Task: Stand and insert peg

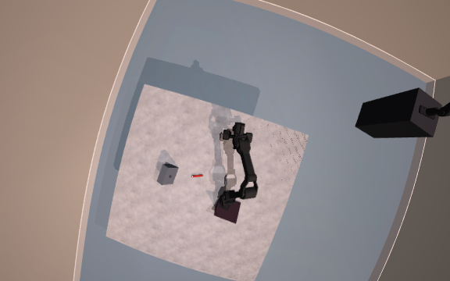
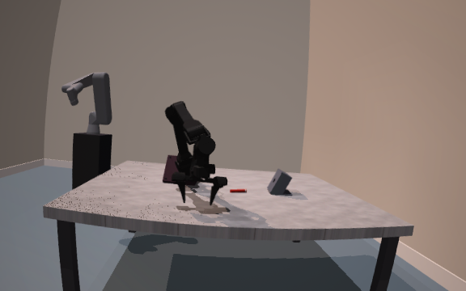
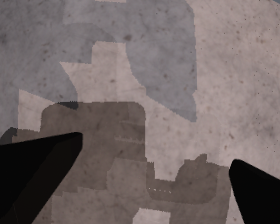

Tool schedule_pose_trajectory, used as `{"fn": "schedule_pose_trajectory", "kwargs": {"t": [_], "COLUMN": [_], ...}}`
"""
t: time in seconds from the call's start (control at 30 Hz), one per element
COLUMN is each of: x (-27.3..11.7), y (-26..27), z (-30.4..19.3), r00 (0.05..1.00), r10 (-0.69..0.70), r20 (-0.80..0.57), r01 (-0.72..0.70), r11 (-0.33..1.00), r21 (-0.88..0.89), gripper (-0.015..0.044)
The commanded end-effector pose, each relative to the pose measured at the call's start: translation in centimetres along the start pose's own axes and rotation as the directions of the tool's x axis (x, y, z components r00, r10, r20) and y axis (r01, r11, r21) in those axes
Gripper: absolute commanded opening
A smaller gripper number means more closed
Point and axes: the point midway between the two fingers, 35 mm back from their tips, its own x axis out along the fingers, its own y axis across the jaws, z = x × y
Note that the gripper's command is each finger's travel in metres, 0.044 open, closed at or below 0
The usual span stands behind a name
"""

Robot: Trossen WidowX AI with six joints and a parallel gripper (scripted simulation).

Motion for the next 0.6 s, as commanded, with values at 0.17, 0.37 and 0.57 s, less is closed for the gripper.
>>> {"fn": "schedule_pose_trajectory", "kwargs": {"t": [0.17,0.37,0.57], "x": [0.4,-0.3,-1.6], "y": [8.3,12.9,16.9], "z": [-3.4,-6.1,-9.3], "r00": [0.981,0.958,0.932], "r10": [0.149,0.199,0.221], "r20": [-0.123,-0.207,-0.286], "r01": [-0.174,-0.262,-0.337], "r11": [0.959,0.901,0.818], "r21": [-0.226,-0.347,-0.466], "gripper": [0.044,0.044,0.044]}}
